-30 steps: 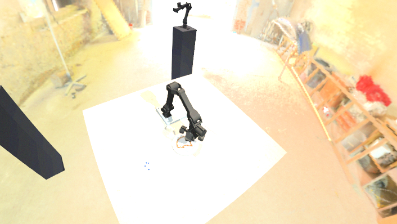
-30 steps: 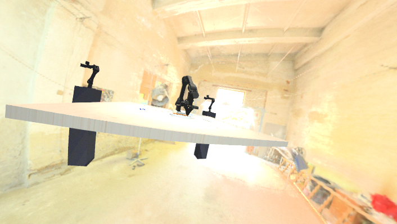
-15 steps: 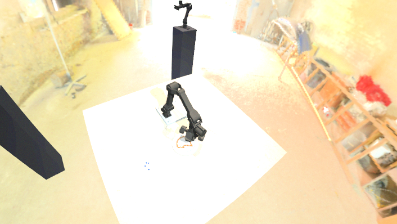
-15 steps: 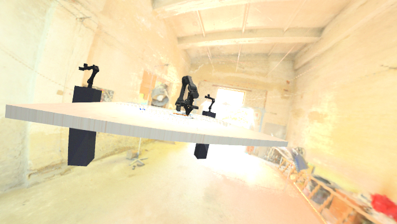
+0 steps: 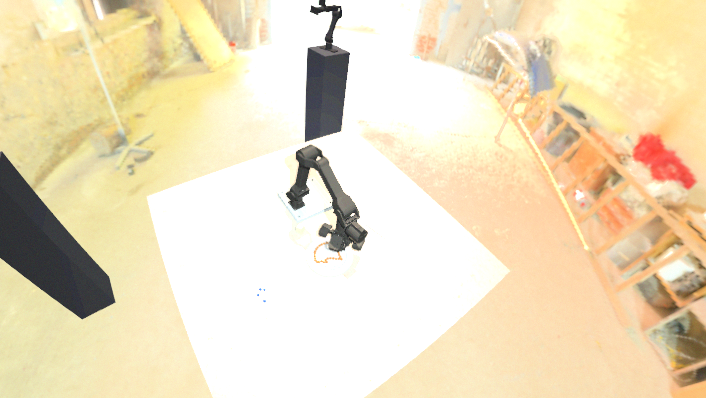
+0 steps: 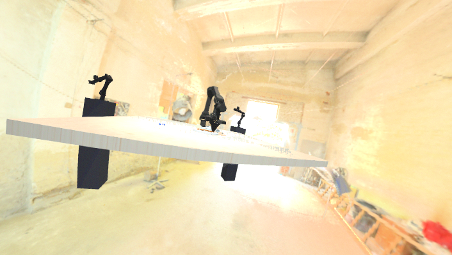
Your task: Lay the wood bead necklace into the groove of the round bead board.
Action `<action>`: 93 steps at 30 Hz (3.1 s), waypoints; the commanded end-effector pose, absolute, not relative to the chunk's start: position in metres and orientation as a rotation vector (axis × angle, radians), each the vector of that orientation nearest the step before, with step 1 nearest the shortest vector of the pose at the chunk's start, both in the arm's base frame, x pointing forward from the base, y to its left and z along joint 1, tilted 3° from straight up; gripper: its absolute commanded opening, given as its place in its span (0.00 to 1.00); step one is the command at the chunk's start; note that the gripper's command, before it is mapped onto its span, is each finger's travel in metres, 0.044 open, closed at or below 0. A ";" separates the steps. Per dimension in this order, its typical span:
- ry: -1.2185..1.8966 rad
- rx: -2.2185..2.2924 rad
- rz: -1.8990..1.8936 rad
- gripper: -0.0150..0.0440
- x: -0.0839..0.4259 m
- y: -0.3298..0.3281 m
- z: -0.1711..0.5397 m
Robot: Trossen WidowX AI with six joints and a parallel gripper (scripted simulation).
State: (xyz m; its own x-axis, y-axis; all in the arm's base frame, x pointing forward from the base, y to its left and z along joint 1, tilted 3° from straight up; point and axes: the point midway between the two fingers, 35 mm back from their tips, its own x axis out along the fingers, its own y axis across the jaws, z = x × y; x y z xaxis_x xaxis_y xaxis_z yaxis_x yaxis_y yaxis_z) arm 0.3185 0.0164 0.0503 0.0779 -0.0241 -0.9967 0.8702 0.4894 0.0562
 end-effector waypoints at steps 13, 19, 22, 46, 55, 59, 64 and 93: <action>1.328 0.824 -0.798 0.25 0.325 0.026 0.056; 1.328 0.824 -0.798 0.25 0.325 0.026 0.056; 1.328 0.824 -0.798 0.25 0.325 0.026 0.054; 1.331 0.823 -0.795 1.00 0.324 0.027 0.054; 1.328 0.824 -0.798 1.00 0.324 0.027 0.056; 1.328 0.824 -0.798 1.00 0.324 0.027 0.056; 1.328 0.824 -0.798 1.00 0.324 0.027 0.056; 1.253 0.993 -0.942 0.46 0.327 0.017 0.074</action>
State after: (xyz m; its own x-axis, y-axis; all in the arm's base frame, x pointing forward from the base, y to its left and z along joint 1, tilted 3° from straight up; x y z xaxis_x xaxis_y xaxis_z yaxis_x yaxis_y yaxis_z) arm 0.3280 0.0173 0.0788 0.0917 -0.0231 -0.9955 0.9491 0.3044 0.0804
